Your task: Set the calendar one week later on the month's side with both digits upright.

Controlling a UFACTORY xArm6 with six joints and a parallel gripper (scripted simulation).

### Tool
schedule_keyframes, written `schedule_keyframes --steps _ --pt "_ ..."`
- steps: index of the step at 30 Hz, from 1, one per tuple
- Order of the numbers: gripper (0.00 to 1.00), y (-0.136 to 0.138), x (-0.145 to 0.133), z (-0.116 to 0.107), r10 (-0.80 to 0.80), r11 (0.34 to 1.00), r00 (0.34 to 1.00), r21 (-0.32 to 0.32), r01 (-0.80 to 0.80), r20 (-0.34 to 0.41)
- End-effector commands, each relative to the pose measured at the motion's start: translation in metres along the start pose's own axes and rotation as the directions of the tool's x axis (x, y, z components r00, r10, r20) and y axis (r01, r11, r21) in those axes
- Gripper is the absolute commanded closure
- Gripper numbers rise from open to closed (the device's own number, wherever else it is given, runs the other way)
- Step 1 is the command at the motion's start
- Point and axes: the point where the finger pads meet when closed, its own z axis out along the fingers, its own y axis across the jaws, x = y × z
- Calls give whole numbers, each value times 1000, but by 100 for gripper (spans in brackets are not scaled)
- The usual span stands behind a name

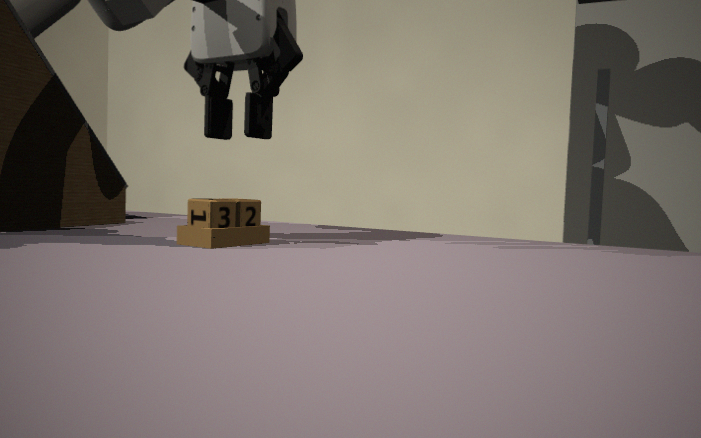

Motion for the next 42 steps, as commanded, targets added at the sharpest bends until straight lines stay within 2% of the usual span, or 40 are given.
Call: schedule_keyframes --steps 1,28,42 --pt "51 -1 0 -1 -1 1000 1000 3 1 0" --pt "51 -1 0 4 -1 1000 1000 3 1 -3" --pt "51 -2 -1 23 -1 1000 1000 3 1 -3"
